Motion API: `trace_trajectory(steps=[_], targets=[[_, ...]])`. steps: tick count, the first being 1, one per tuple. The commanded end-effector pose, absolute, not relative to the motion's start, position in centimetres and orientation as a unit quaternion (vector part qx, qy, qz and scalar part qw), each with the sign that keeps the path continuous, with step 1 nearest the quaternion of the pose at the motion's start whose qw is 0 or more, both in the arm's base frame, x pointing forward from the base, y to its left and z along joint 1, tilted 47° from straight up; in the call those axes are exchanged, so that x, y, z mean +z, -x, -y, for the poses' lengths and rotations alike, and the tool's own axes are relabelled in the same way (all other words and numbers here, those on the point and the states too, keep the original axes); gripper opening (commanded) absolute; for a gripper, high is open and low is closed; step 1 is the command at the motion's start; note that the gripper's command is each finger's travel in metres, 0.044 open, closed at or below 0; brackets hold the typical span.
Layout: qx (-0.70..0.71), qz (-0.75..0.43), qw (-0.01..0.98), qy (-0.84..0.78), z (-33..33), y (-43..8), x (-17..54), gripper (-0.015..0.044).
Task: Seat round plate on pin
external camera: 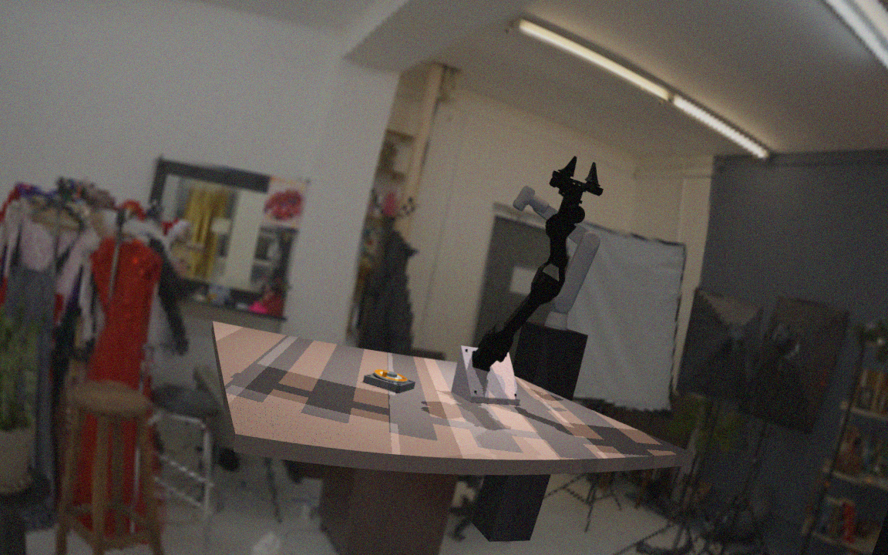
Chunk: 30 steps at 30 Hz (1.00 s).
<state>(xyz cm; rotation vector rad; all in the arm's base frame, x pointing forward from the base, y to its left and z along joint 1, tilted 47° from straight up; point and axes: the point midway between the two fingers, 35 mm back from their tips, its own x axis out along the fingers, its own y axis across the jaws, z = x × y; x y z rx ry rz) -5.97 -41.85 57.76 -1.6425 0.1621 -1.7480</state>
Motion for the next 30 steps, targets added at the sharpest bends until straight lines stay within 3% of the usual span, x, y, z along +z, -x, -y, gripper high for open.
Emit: trace_trajectory(steps=[1,4,9,15,30], targets=[[-0.676,-0.063,0.369,0.634,42.2,5.7,57.5,0.0374],[-0.642,-0.069,0.484,0.591,46.3,0.7,53.7,0.0295],[-0.608,-0.071,0.565,0.553,48.5,-3.7,50.6,0.0164],[-0.53,-0.067,0.7,0.473,50.3,-12.2,44.7,0.0006],[-0.319,-0.146,0.903,0.247,45.9,-29.0,29.6,0.0]])
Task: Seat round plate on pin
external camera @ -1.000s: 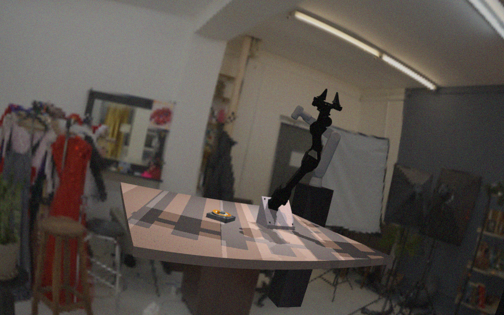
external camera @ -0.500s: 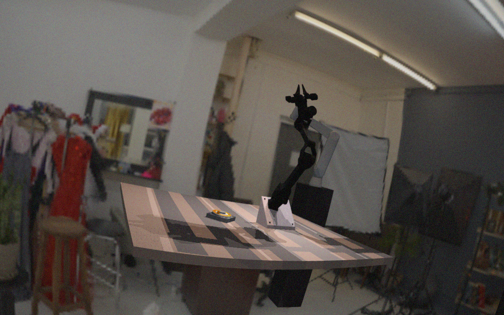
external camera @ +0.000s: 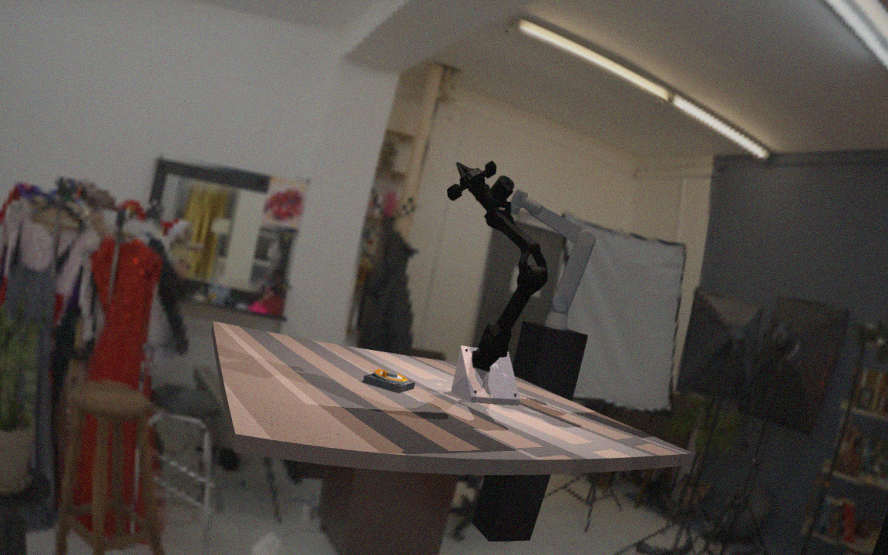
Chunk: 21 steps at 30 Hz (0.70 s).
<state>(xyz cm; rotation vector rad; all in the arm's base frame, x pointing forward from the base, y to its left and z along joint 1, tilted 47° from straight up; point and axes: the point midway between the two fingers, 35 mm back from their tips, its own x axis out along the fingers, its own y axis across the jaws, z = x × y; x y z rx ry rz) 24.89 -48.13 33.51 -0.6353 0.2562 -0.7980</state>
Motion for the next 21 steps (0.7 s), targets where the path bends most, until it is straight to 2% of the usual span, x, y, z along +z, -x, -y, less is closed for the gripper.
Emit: trace_trajectory(steps=[1,10,21], targets=[[-0.302,-0.153,0.912,0.231,45.1,-30.0,28.6,0.0],[-0.144,-0.231,0.955,0.115,36.5,-38.0,20.2,0.0],[0.06,-0.349,0.935,-0.009,22.0,-42.4,11.3,0.0]])
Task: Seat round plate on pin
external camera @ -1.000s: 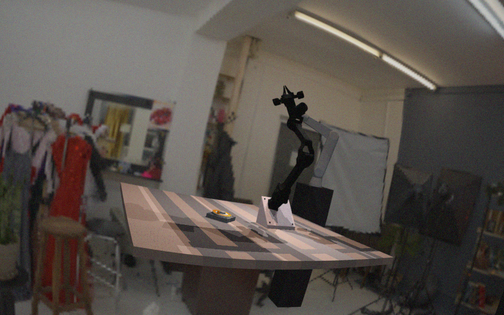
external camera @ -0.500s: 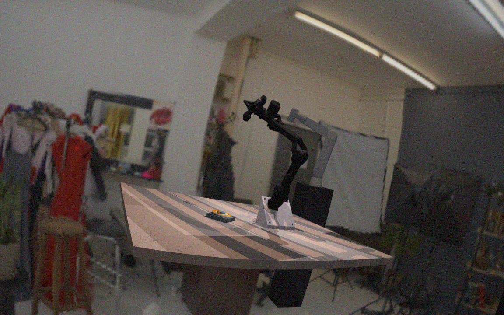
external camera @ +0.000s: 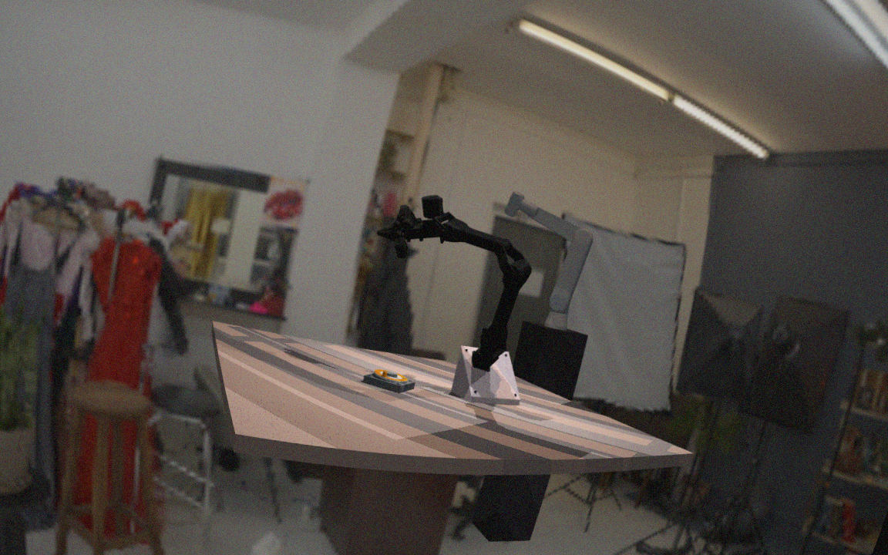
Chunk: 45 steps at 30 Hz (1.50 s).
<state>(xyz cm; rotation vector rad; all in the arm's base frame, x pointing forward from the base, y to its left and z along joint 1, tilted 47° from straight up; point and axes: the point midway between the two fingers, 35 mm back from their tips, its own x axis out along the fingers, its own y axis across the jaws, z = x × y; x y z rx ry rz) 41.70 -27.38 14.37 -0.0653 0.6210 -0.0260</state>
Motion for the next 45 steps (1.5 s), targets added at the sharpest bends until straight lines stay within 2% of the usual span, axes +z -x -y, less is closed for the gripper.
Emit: trace_trajectory(steps=[1,7,14,21,45], targets=[[0.079,-0.36,0.929,-0.018,20.6,-42.4,10.7,0.0],[0.172,-0.429,0.883,-0.078,12.6,-41.8,7.4,0.0],[0.266,-0.538,0.785,-0.157,2.4,-38.5,4.2,0.0],[0.327,-0.67,0.629,-0.221,-7.3,-31.6,2.7,0.0],[0.329,-0.677,0.619,-0.224,-11.2,-30.8,-0.7,0.0]])
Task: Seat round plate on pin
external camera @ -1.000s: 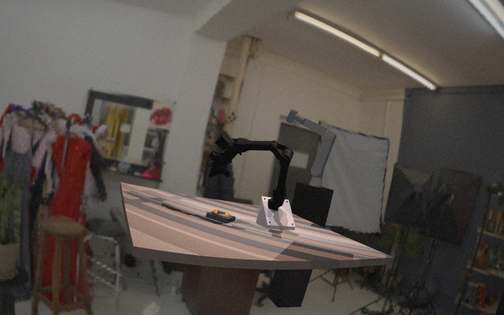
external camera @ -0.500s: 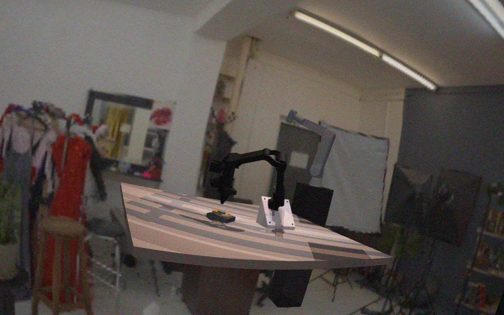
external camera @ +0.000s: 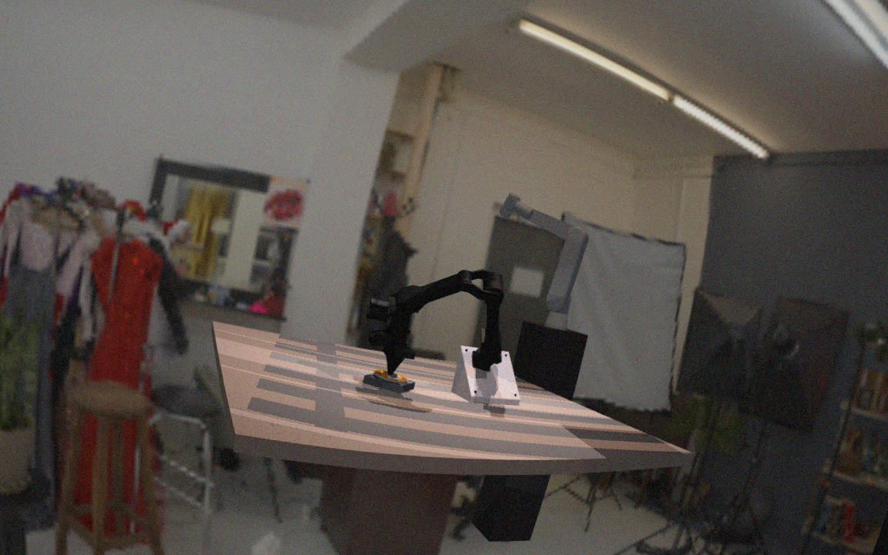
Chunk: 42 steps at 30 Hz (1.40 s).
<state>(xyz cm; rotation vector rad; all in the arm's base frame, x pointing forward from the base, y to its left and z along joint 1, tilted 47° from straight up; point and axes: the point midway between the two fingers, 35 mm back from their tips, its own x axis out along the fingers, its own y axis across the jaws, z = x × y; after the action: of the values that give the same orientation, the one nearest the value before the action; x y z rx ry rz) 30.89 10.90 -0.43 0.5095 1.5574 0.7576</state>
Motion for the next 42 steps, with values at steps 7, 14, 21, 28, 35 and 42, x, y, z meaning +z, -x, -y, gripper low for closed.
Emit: trace_trajectory(steps=[7,14,21,28,35,42], targets=[[0.33,-0.676,0.62,-0.224,-11.0,-31.4,-0.9,0.0],[0.33,-0.676,0.62,-0.223,-10.8,-32.2,-1.4,0.0],[0.329,-0.676,0.62,-0.223,-10.4,-32.8,-2.0,0.0],[0.329,-0.676,0.62,-0.223,-10.1,-33.2,-2.4,0.0],[0.329,-0.676,0.62,-0.223,-9.7,-33.6,-2.7,0.0],[0.329,-0.676,0.62,-0.223,-9.2,-33.9,-3.1,0.0]])
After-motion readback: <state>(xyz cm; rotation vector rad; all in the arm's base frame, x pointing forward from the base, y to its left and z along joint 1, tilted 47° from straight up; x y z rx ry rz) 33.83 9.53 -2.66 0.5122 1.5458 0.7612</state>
